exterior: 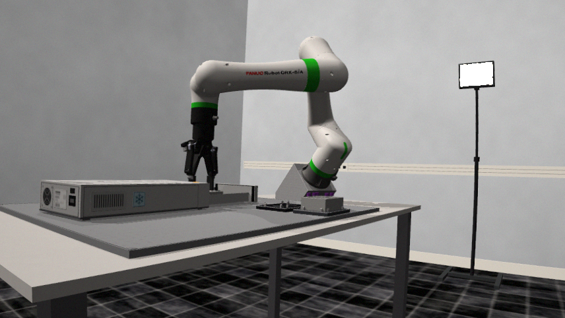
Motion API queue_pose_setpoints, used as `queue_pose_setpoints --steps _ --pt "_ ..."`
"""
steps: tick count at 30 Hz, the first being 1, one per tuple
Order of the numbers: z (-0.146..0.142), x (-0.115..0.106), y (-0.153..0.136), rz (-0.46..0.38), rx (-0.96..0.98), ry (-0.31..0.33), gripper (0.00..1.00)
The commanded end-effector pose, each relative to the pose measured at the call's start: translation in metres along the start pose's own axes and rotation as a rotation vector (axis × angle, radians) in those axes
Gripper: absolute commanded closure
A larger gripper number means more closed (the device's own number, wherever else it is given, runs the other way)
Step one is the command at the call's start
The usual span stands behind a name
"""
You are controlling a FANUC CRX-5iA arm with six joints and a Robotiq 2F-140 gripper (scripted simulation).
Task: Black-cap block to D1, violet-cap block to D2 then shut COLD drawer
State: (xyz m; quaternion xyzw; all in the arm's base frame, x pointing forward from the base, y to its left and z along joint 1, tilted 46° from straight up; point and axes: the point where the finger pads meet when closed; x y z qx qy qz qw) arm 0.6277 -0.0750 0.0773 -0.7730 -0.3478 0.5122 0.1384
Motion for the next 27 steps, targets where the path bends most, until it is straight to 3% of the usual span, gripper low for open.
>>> queue_pose_setpoints --steps 1,27 --pt "-0.0002 -0.0020 0.0004 0.002 0.000 0.001 0.90" --pt "-0.0002 -0.0100 0.0004 0.002 0.000 0.001 0.90"
Point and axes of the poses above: the point where the finger pads meet when closed, its own x axis out along the fingers, its own z axis across the jaws, y = z × x, and after that the axes turned 11 degrees about -x, right-handed
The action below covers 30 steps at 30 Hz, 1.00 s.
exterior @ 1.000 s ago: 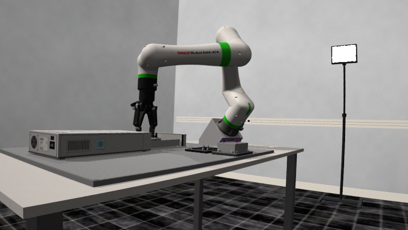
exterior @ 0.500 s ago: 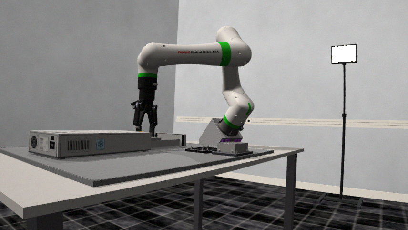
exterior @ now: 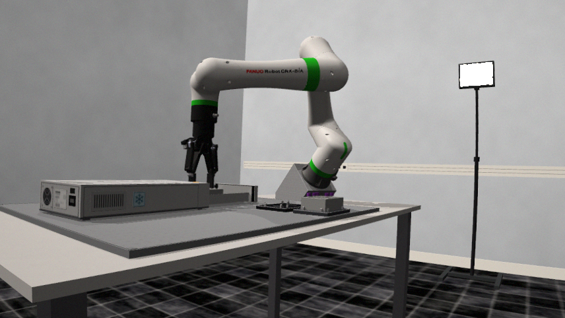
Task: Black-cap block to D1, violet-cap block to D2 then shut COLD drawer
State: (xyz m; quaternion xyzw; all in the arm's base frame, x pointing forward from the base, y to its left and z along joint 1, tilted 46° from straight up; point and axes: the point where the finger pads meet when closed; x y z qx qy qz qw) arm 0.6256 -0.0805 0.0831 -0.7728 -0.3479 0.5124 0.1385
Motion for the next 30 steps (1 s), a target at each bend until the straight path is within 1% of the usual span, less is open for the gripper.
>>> queue_pose_setpoints --steps 1,7,30 --pt "0.000 -0.002 0.001 0.002 0.000 0.001 0.90" --pt "0.000 -0.003 0.001 0.002 0.000 0.001 0.90" --pt "0.000 -0.031 0.000 0.002 0.000 0.001 0.90"
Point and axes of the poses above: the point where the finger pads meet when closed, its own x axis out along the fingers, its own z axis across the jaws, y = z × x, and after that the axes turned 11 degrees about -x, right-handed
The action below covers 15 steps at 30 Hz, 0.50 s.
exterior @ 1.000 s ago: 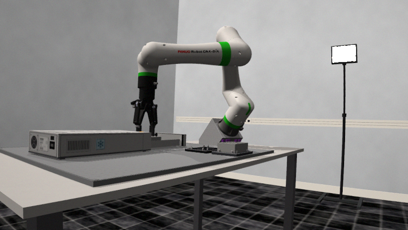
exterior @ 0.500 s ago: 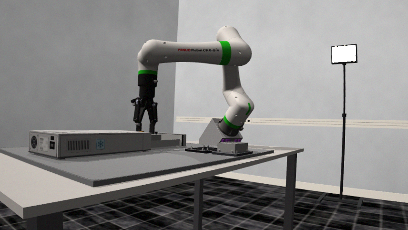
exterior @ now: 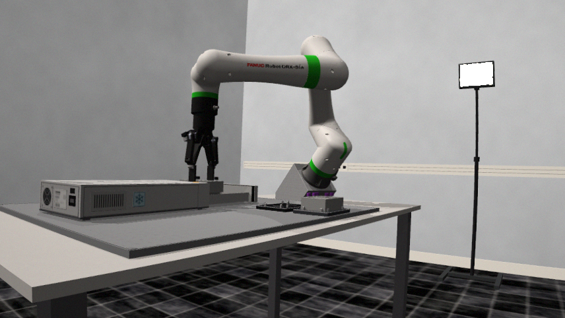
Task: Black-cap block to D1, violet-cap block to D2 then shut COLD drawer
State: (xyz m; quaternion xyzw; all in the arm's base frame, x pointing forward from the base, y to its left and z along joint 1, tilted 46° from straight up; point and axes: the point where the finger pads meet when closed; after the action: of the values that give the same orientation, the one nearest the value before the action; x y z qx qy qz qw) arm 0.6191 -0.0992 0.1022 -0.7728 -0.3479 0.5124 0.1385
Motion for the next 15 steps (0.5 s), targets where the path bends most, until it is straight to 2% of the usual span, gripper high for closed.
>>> queue_pose_setpoints --steps 1,15 --pt "0.000 -0.005 0.000 0.002 0.000 0.001 0.90" --pt "0.000 -0.021 0.000 0.002 0.000 0.001 0.90"
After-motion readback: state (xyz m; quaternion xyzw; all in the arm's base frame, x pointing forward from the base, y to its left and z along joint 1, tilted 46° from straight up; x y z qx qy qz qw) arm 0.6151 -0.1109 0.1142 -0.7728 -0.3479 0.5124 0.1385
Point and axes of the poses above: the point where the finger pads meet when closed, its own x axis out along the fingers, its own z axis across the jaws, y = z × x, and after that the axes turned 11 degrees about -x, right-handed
